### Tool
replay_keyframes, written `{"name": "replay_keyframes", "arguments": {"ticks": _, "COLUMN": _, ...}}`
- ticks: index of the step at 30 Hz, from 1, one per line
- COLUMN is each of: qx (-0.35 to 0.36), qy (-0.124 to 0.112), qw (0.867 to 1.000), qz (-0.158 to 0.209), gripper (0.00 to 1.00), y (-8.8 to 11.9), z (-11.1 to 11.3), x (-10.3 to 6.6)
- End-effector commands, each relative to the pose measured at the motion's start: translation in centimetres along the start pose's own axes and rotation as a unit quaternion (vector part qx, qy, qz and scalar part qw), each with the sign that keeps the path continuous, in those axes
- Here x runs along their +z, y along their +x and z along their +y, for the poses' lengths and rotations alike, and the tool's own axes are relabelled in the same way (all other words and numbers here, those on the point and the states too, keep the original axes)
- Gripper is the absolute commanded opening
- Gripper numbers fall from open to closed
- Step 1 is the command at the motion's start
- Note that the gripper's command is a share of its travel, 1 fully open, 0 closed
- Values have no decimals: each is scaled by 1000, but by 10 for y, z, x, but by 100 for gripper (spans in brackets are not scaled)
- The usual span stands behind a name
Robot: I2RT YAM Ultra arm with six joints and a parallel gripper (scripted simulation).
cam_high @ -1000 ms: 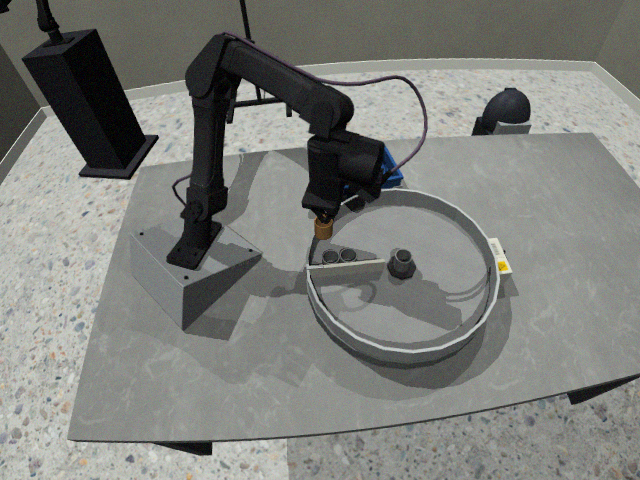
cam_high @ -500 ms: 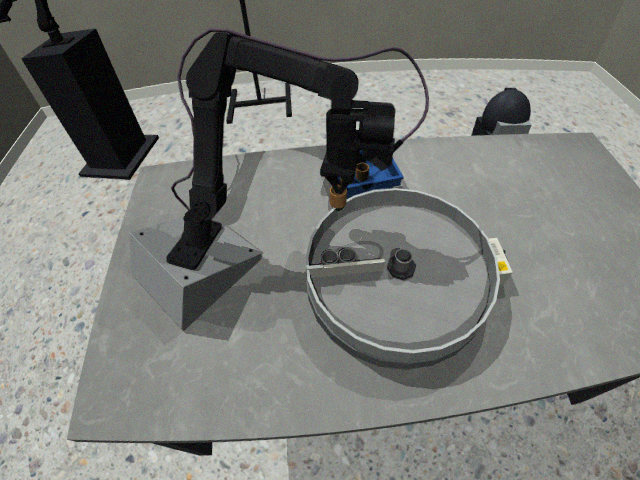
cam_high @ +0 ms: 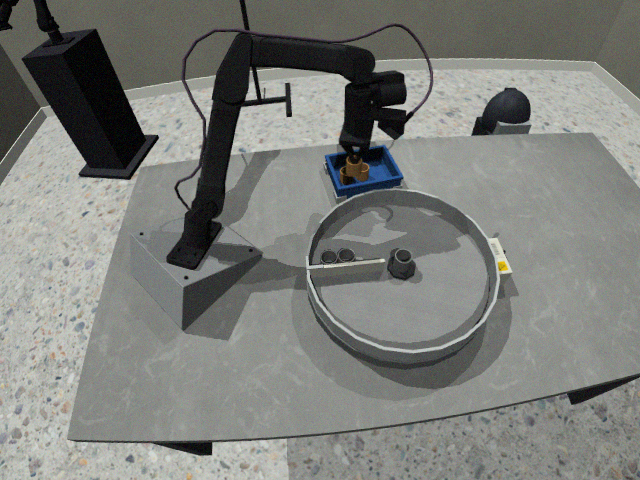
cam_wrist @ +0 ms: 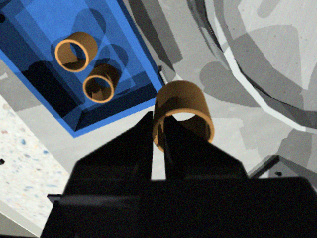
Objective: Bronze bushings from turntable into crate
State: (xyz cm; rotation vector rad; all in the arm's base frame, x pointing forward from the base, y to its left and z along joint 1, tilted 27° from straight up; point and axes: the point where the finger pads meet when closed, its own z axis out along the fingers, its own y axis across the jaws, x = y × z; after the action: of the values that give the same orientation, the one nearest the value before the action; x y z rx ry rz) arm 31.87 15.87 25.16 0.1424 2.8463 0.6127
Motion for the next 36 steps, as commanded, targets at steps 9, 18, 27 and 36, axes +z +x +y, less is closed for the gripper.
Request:
{"name": "replay_keyframes", "arguments": {"ticks": 9, "qx": 35, "qy": 18, "qw": 999, "qz": -13, "gripper": 0, "y": -12, "z": 39, "x": -11}}
{"name": "replay_keyframes", "arguments": {"ticks": 18, "qx": 38, "qy": 18, "qw": 999, "qz": -15, "gripper": 0, "y": -16, "z": 58, "x": -11}}
{"name": "replay_keyframes", "arguments": {"ticks": 27, "qx": 38, "qy": 16, "qw": 999, "qz": -19, "gripper": 0, "y": -17, "z": 64, "x": -16}}
{"name": "replay_keyframes", "arguments": {"ticks": 36, "qx": 37, "qy": 16, "qw": 999, "qz": -19, "gripper": 0, "y": -18, "z": 64, "x": -15}}
